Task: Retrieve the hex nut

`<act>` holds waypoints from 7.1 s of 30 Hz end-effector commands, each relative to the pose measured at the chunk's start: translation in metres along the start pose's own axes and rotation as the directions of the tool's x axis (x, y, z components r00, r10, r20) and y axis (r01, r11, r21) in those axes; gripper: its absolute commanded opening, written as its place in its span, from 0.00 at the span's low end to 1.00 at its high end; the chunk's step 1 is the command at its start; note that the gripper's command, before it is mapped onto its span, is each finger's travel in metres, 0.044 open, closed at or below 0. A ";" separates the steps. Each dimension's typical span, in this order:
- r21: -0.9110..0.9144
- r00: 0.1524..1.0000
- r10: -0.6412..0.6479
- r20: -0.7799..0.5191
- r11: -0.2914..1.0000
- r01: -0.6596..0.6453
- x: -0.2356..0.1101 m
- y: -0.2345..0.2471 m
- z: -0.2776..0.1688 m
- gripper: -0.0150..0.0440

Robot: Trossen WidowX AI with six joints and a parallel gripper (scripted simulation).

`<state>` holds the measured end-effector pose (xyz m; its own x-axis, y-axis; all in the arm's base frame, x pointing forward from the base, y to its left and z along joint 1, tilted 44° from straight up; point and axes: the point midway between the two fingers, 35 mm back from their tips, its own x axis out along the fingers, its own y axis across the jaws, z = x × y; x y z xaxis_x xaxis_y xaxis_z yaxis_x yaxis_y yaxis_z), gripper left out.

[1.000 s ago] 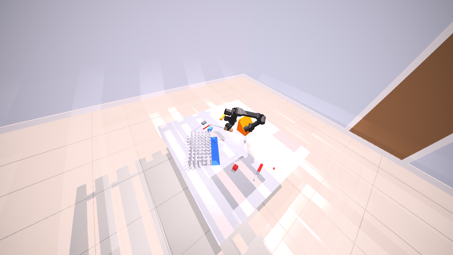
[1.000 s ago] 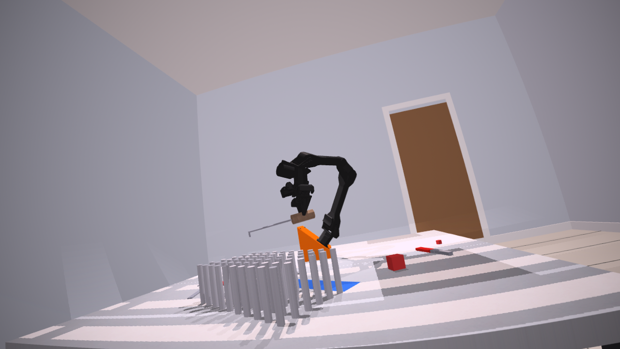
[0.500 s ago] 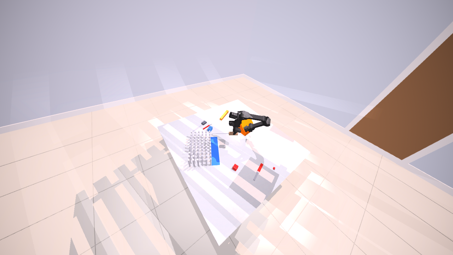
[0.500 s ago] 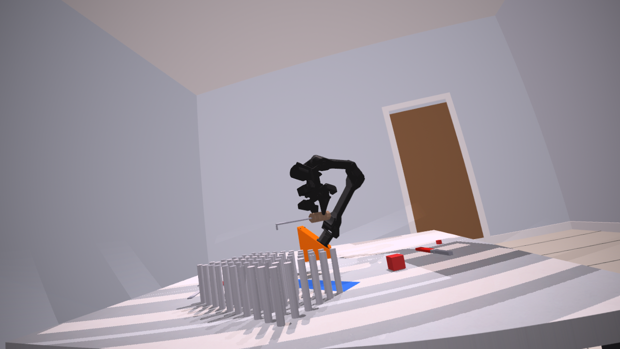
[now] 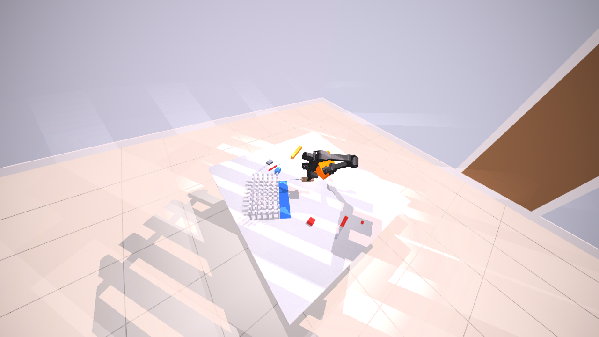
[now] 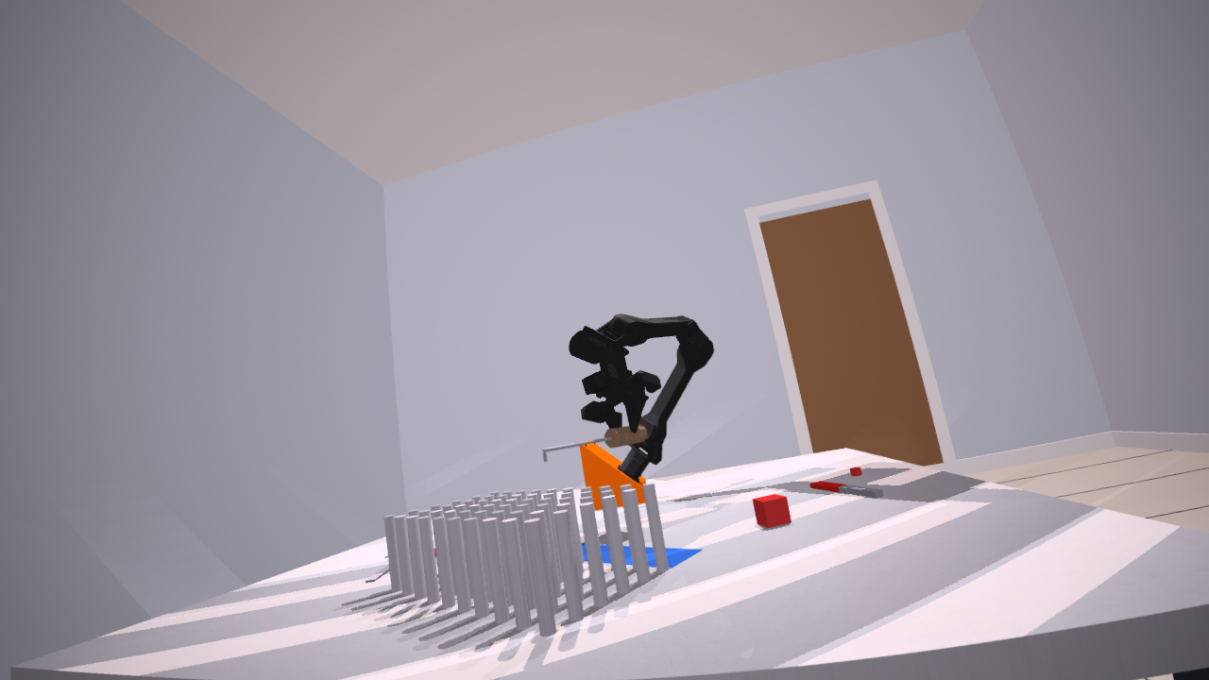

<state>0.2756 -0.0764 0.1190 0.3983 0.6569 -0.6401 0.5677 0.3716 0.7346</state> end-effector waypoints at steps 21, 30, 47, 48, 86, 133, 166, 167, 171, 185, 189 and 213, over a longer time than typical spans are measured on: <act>-0.003 1.000 0.009 0.004 1.000 -0.009 0.101 -0.025 -0.030 0.25; 0.001 1.000 0.022 0.000 1.000 -0.022 0.122 -0.033 -0.046 0.25; 0.001 1.000 0.022 0.000 1.000 -0.022 0.124 -0.033 -0.038 0.25; 0.001 1.000 0.022 0.000 1.000 -0.022 0.124 -0.033 -0.037 0.25; -0.002 1.000 0.022 0.001 1.000 -0.022 0.129 -0.031 -0.017 0.25; -0.003 1.000 0.022 0.002 1.000 -0.022 0.136 -0.030 0.010 0.25; -0.004 1.000 0.021 0.004 1.000 -0.021 0.141 -0.030 0.030 0.25; -0.004 1.000 0.021 0.004 1.000 -0.021 0.142 -0.030 0.031 0.25; -0.004 1.000 0.021 0.004 1.000 -0.021 0.142 -0.030 0.033 0.25; -0.004 1.000 0.021 0.005 1.000 -0.021 0.145 -0.030 0.042 0.25; -0.004 1.000 0.021 0.005 1.000 -0.021 0.146 -0.030 0.044 0.25; -0.004 1.000 0.022 0.006 1.000 -0.021 0.150 -0.030 0.058 0.25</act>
<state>0.3560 -0.0258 -0.0124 0.4110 0.6599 -0.6290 0.5633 0.3587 0.7443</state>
